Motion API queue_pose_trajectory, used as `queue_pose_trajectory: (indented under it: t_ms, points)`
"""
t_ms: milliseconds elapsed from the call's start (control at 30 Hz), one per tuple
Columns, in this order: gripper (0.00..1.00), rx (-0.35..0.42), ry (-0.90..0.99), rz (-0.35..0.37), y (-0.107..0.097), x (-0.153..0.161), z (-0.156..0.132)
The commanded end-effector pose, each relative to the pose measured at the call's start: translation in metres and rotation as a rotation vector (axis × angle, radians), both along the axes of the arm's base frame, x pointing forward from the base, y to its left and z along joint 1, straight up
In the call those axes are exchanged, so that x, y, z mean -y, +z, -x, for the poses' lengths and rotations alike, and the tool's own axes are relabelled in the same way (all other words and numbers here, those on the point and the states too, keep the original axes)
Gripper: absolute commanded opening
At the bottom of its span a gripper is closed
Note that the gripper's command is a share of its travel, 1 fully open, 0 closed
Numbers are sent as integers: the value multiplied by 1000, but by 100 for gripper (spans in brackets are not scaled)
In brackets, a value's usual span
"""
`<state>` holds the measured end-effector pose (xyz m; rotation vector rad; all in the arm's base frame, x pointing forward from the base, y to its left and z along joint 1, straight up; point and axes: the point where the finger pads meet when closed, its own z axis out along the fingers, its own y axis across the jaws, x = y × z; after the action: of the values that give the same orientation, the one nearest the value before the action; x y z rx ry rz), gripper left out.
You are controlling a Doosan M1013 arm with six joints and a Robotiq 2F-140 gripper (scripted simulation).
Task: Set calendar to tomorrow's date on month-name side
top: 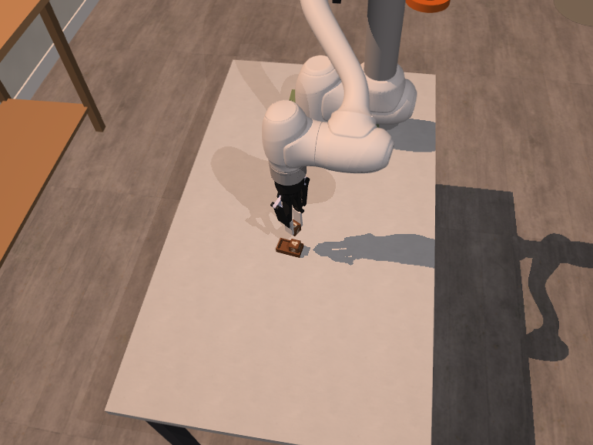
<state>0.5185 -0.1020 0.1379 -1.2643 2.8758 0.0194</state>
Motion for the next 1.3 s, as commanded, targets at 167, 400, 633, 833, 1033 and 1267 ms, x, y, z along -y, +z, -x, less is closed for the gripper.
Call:
queue_pose_trajectory:
  t_ms: [167,400,633,833,1033,1267]
  points:
    - [16,0,-261,14,1,-19,-13]
    - [16,-1,-606,16,-1,-45,-22]
    - [16,-3,-855,16,-3,-65,-28]
    - [16,-4,-1023,16,-4,-78,-32]
    - [16,-4,-1138,17,-5,-87,-34]
    - [16,-4,-1138,17,-5,-87,-34]
